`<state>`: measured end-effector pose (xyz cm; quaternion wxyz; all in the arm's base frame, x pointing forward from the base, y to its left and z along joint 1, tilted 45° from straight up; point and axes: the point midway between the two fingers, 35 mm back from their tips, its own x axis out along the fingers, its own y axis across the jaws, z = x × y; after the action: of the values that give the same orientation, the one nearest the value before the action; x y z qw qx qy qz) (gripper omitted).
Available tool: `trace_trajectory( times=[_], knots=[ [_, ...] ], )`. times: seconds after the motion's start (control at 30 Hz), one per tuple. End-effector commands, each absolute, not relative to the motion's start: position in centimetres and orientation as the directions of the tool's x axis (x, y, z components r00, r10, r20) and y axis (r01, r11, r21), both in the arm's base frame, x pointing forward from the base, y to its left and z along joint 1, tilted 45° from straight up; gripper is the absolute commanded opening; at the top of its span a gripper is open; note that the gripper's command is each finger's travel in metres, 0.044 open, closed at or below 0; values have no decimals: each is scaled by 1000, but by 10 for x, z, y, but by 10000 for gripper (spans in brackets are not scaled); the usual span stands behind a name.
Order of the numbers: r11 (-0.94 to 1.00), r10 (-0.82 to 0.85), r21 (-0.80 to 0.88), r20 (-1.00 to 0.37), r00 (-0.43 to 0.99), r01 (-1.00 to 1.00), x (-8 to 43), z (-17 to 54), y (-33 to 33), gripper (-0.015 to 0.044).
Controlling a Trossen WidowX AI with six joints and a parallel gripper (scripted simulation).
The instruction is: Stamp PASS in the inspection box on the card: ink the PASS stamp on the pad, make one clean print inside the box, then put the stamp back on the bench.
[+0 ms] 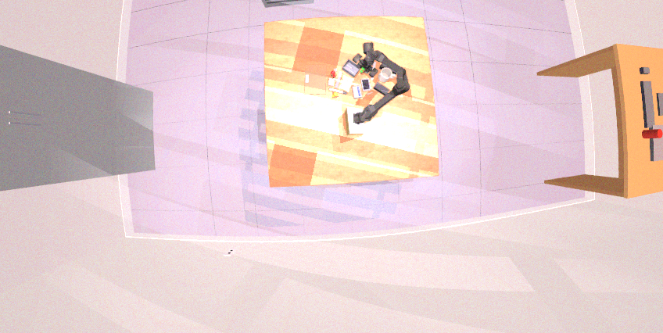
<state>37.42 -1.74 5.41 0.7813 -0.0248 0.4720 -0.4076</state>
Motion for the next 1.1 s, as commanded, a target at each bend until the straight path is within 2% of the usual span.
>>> trace_trajectory(
  times=[0.0,1.07],
  knots=[
    [670,-655,-417,-722,224,614,373,55,-15,0],
    [685,-643,-400,-725,247,608,369,67,-4,0]
  ],
)
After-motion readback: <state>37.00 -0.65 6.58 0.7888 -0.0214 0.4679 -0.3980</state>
